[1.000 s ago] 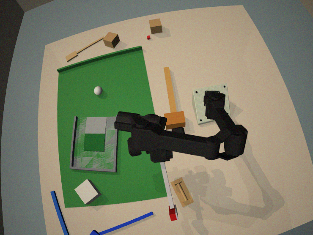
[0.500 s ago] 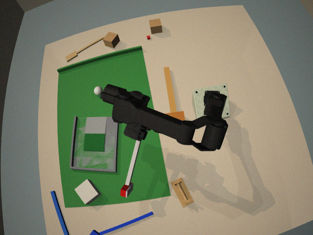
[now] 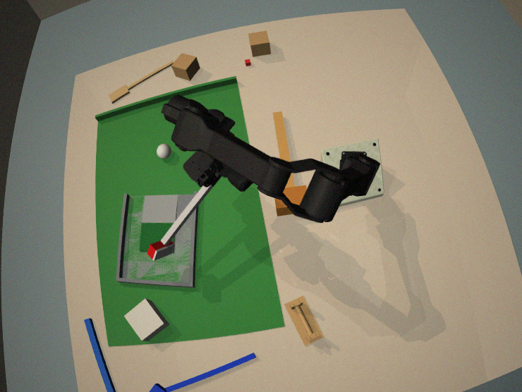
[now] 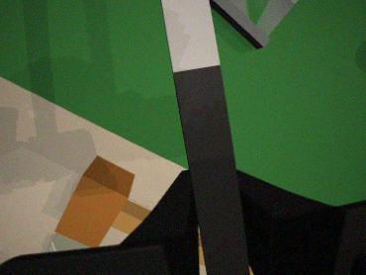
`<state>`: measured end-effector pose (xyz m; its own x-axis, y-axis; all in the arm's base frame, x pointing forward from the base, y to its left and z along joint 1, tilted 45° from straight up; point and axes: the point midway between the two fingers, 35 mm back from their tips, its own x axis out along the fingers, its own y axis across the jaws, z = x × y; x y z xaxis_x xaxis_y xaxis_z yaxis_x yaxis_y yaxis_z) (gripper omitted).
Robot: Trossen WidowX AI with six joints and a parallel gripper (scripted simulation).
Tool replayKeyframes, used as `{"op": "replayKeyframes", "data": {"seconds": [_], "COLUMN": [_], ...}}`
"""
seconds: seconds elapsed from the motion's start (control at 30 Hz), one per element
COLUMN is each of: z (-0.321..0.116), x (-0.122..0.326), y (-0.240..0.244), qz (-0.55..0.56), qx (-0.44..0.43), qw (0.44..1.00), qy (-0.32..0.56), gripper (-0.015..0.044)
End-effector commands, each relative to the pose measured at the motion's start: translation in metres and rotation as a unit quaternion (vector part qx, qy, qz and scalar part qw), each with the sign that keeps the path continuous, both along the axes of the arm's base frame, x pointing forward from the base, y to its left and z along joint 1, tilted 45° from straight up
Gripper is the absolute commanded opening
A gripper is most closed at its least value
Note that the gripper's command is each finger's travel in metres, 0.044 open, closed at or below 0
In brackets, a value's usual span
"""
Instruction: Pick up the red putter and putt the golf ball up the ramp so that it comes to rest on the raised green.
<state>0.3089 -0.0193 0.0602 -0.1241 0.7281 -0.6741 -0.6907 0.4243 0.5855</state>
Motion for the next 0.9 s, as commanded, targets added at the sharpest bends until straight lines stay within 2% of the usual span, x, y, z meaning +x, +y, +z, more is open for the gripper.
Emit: {"op": "replayKeyframes", "data": {"seconds": [0.0, 0.37, 0.73, 0.87], "z": [-0.014, -0.067, -0.124, -0.132], "x": [0.005, 0.002, -0.017, -0.021], "y": [-0.020, -0.079, -0.132, -0.139], "qz": [-0.038, -0.151, -0.259, -0.273], "qx": [-0.014, -0.052, -0.082, -0.085], "qw": [0.999, 0.976, 0.925, 0.916], "qy": [0.032, 0.151, 0.266, 0.281], "gripper": [0.0000, 0.0000, 0.0000, 0.0000]}}
